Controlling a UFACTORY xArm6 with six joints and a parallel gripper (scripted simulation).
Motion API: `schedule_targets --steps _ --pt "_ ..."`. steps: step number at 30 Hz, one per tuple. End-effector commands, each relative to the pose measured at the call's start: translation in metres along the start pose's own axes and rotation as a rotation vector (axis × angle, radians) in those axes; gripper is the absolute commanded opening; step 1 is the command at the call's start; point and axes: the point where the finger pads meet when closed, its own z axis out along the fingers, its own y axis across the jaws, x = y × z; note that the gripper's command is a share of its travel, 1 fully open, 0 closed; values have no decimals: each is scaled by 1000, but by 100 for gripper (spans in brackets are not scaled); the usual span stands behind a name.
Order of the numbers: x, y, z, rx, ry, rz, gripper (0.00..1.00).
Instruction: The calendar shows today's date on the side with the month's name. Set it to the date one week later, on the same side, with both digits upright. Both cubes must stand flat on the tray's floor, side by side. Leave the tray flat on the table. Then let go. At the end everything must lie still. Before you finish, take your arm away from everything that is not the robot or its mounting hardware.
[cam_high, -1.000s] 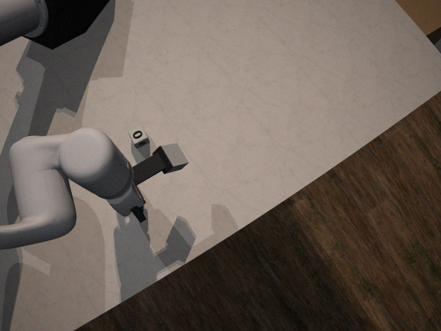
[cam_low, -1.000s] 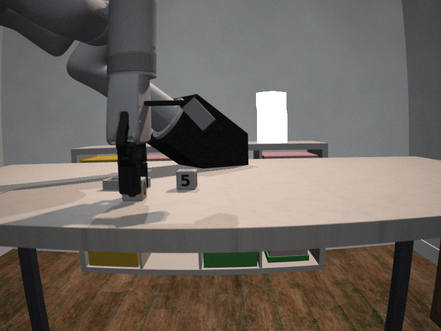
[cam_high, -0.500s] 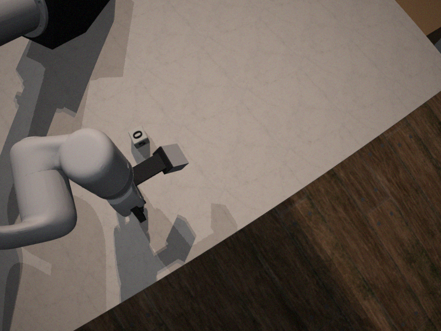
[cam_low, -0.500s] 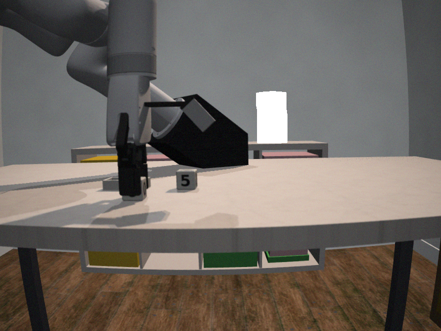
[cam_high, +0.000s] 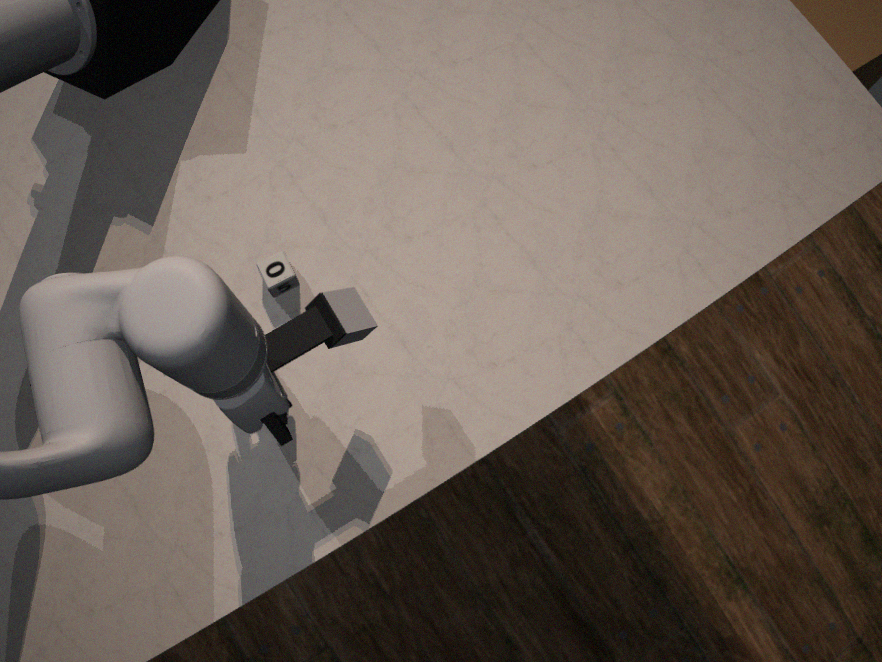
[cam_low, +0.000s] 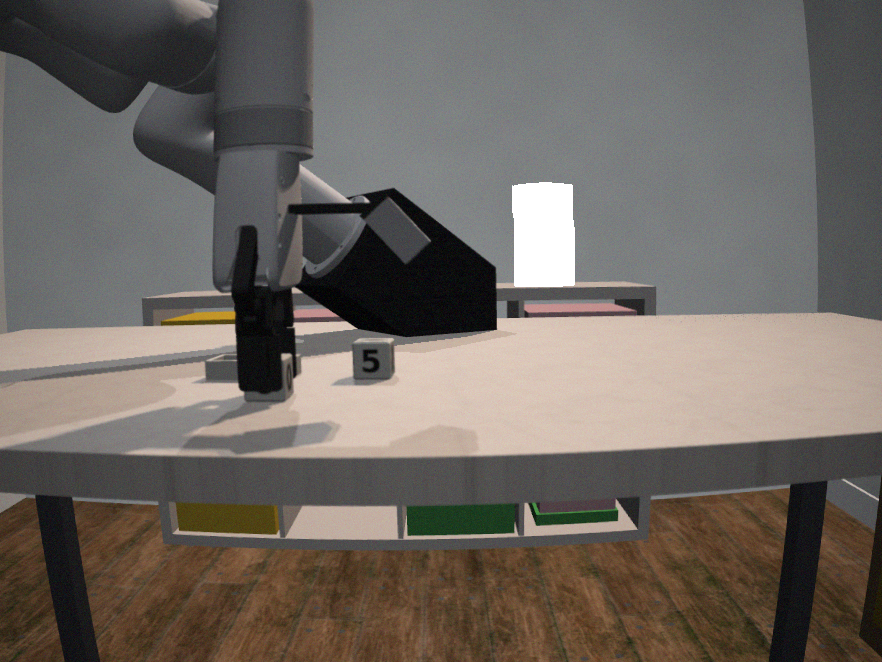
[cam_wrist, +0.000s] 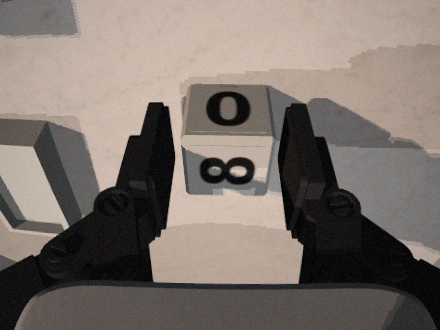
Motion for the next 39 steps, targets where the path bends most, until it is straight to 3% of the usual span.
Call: schedule_targets --steps 1,7,8,39 --pt "0 1 -1 -2 1 1 49" --pt "0 1 -1 -2 1 1 49" --pt "0 1 -1 -2 1 1 29" --pt "0 1 -1 -2 1 1 29"
